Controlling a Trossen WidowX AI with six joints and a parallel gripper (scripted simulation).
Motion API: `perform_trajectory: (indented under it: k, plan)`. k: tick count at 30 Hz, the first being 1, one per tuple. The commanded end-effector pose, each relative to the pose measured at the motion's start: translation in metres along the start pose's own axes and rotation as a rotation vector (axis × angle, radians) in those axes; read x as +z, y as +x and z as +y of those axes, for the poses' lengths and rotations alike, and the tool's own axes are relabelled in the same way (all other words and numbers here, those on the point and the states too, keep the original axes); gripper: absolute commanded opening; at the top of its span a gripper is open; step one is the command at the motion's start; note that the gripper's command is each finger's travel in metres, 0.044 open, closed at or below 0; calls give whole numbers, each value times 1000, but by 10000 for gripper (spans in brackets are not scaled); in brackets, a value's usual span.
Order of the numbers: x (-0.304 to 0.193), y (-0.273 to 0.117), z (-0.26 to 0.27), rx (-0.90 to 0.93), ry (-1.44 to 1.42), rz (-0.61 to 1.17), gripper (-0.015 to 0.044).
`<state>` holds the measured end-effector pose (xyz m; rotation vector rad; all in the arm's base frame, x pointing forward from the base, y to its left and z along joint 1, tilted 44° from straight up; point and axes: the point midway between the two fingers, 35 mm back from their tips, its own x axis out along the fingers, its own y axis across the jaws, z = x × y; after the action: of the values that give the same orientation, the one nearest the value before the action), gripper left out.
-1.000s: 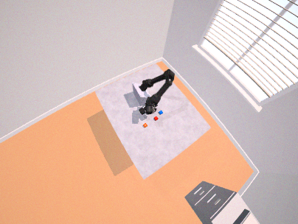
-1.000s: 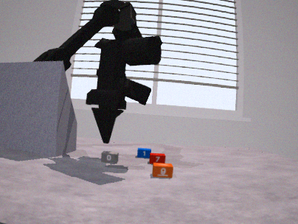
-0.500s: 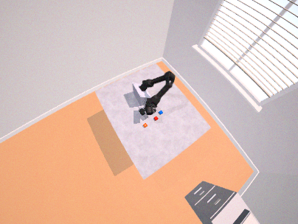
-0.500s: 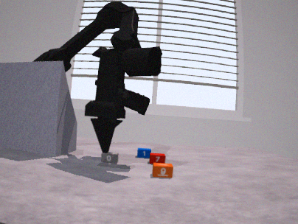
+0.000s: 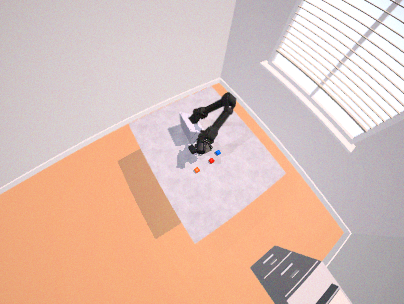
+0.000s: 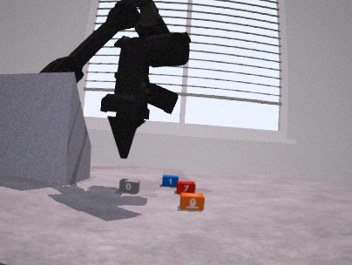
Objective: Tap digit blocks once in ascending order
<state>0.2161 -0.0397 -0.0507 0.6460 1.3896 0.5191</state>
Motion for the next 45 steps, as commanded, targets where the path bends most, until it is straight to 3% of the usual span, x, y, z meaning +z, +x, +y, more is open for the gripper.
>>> perform_trajectory:
  k: [1,12,22,29,31,36,45]
  plan:
    - [2,-57,-2,-14,-7,-18,20]
    - [9,-70,6,-28,-24,-13,20]
    - [83,-70,106,-15,-16,-21,20]
    - [87,-69,117,-6,-10,-21,20]
    - [89,-59,116,-7,-10,-21,20]
    - [89,9,117,-2,-11,-22,20]
    - [89,16,118,-2,-11,-22,20]
